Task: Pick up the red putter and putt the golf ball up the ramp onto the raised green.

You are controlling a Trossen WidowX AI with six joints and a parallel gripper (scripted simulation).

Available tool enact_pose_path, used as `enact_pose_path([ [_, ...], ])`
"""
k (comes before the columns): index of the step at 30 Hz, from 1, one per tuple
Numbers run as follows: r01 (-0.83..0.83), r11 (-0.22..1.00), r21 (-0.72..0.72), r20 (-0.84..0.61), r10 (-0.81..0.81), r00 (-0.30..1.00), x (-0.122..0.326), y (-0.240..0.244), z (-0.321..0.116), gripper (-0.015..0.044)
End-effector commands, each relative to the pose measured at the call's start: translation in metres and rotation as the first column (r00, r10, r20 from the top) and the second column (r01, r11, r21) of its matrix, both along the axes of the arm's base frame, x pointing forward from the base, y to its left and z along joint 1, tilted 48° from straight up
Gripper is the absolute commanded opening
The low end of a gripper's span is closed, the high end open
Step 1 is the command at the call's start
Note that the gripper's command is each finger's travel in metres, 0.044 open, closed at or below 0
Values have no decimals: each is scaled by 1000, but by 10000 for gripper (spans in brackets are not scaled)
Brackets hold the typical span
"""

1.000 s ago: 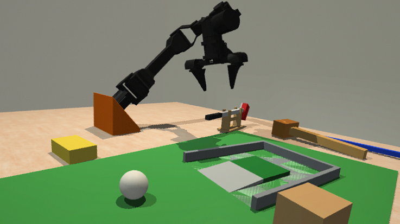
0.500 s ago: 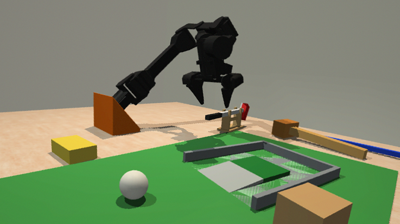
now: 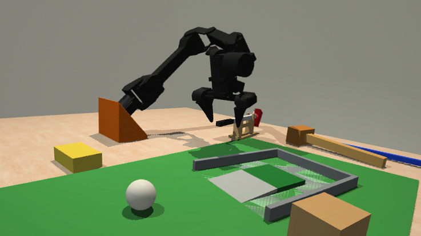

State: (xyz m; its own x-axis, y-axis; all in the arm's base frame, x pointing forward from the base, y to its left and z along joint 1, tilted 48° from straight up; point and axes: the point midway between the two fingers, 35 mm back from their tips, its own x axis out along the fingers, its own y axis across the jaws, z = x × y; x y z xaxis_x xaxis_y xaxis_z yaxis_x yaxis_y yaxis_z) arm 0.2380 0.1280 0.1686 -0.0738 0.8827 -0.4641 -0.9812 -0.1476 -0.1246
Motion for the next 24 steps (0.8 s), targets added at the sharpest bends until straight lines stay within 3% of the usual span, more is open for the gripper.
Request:
enact_pose_path([
  [1,2,1000,3,6,-2,1000,-1,5,-2,440],
  [19,2,1000,4,7,-2,1000,-2,22,-17,440],
  [24,1,1000,-2,5,-1,1000,-1,19,-17,309],
])
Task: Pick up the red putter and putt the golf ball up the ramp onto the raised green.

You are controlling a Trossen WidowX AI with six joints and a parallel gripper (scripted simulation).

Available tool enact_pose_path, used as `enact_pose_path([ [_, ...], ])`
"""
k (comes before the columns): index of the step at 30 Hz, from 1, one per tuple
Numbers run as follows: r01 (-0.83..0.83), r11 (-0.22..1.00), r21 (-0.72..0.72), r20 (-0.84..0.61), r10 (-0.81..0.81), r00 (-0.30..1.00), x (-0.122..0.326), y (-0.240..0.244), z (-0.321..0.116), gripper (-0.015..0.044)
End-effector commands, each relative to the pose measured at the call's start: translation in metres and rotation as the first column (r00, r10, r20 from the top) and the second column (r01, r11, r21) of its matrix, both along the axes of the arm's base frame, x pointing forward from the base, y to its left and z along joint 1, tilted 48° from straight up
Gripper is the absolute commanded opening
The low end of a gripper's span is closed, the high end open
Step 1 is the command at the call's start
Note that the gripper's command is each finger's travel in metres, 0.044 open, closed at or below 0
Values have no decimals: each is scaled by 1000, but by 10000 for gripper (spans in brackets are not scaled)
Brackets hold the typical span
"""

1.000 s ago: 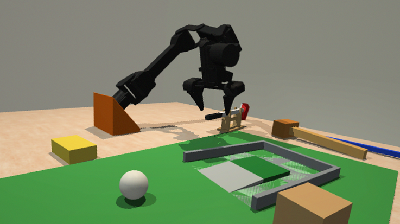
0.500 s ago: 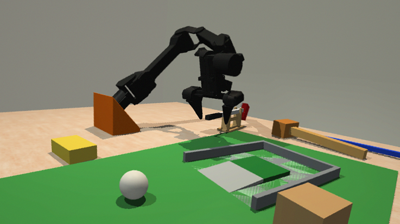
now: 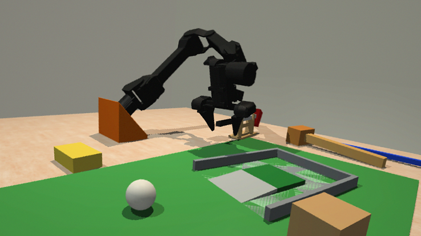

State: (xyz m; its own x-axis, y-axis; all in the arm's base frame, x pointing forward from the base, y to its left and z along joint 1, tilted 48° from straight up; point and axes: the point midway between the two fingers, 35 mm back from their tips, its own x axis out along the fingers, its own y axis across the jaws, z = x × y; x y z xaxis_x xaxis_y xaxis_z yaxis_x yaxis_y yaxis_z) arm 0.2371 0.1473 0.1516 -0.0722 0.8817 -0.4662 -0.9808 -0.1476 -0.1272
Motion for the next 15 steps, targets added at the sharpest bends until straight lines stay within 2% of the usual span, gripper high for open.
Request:
enact_pose_path([
  [1,0,1000,0,2,0,1000,0,0,0,282],
  [11,0,1000,0,2,0,1000,0,0,0,20],
  [15,0,1000,0,2,0,1000,0,0,0,0],
])
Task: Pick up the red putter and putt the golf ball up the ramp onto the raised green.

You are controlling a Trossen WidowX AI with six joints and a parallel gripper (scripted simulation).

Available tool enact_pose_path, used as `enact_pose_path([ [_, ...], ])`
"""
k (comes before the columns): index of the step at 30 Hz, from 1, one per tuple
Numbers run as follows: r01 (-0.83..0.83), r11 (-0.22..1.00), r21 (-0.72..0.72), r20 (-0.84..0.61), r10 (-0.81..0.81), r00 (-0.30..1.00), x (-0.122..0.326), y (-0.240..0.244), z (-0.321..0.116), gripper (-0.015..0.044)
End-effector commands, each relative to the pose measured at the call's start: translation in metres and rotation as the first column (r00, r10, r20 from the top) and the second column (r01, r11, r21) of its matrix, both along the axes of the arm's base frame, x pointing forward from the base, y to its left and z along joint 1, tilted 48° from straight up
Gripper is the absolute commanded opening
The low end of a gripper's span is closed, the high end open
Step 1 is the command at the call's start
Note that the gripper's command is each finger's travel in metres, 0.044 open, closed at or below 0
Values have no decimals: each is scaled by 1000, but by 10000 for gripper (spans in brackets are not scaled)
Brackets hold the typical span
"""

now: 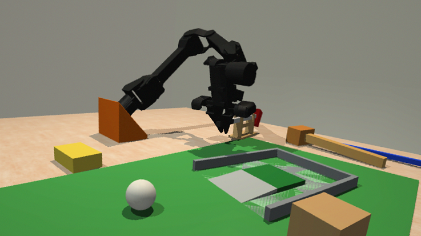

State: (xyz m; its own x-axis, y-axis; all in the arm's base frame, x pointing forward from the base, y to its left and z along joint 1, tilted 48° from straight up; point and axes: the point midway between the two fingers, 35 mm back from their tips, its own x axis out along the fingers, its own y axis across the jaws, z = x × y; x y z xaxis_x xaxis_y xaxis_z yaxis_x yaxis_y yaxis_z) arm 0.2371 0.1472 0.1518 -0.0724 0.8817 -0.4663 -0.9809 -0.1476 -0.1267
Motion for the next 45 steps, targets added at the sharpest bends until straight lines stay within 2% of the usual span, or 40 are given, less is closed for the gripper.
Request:
enact_pose_path([
  [1,0,1000,0,2,0,1000,0,0,0,0],
  [20,159,986,-45,-9,-160,987,-1,-68,62,0],
  [25,172,984,-48,-11,-173,985,-3,-73,67,0],
  [35,243,961,-129,-134,-260,956,14,-91,38,0],
  [45,382,888,-255,-341,-452,824,37,-143,0,0],
])
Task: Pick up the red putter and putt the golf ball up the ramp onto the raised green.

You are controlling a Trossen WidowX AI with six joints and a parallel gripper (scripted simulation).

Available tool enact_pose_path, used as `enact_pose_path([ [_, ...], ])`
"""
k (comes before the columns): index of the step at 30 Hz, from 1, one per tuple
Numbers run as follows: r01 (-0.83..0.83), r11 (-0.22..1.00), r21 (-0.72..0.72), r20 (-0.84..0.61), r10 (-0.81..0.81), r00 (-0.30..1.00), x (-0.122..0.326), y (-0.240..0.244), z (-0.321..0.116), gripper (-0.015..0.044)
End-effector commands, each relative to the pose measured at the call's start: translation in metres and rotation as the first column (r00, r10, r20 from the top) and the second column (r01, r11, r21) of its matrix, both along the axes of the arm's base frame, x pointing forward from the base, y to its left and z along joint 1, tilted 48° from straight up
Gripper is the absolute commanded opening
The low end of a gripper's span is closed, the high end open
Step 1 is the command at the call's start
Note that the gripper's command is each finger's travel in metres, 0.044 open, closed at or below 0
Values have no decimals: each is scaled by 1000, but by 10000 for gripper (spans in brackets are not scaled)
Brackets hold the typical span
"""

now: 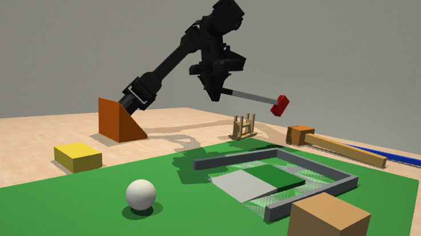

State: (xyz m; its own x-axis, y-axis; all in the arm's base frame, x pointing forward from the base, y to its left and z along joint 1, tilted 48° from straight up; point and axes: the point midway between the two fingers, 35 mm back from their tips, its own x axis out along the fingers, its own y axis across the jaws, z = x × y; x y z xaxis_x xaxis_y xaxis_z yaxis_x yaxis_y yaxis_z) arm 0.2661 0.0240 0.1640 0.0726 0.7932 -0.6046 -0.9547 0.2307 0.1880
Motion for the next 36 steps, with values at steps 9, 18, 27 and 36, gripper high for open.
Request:
enact_pose_path([
  [9,241,967,-82,-289,-254,923,16,-69,-51,0],
  [18,383,909,-166,-474,-415,777,11,-118,-92,0],
  [27,490,830,-266,-622,-537,571,-5,-163,-135,0],
  [36,559,742,-370,-719,-610,333,-30,-200,-177,0],
])
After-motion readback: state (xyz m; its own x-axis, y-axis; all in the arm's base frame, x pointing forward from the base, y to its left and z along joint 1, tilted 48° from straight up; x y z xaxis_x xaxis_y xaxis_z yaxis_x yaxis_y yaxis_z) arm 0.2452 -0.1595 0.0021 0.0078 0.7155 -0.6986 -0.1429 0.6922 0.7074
